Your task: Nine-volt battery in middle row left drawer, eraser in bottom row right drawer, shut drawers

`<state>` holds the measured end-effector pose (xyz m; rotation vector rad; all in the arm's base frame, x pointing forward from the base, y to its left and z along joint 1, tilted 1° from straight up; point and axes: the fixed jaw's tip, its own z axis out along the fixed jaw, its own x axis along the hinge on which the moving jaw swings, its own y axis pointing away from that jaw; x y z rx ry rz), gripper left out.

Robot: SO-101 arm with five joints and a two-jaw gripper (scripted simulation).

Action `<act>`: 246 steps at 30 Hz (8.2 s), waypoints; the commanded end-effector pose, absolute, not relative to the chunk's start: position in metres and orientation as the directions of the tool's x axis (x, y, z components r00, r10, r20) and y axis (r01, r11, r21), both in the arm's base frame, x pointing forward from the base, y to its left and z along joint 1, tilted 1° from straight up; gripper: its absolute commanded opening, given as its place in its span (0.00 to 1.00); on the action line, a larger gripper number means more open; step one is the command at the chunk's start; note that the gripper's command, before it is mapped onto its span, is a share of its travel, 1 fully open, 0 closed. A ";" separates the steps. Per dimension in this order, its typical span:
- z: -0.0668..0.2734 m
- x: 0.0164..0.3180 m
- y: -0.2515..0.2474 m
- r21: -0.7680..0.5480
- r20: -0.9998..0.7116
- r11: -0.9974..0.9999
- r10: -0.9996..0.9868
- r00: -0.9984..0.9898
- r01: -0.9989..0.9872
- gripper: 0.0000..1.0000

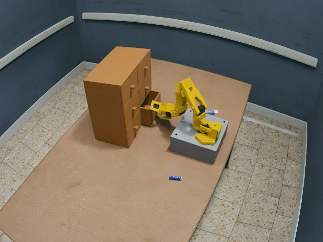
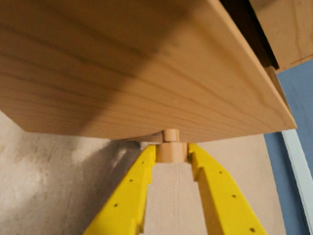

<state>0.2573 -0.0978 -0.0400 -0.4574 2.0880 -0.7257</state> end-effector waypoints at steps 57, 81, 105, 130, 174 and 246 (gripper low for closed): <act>-0.040 0.237 -0.101 -0.640 -0.605 0.768 -0.529 -0.595 -0.033 0.00; -0.040 0.234 -0.101 -0.640 -0.605 0.768 -0.526 -0.598 -0.028 0.00; -0.040 0.234 -0.101 -0.640 -0.605 0.768 -0.526 -0.598 -0.028 0.16; -0.029 0.217 -0.115 -0.675 -0.625 0.733 -0.511 -0.590 0.080 0.21; 0.003 0.224 -0.133 -0.518 -0.714 0.833 -0.295 -0.635 0.195 0.21; 0.042 0.130 -0.076 -0.024 -0.493 0.859 0.436 -0.753 0.512 0.21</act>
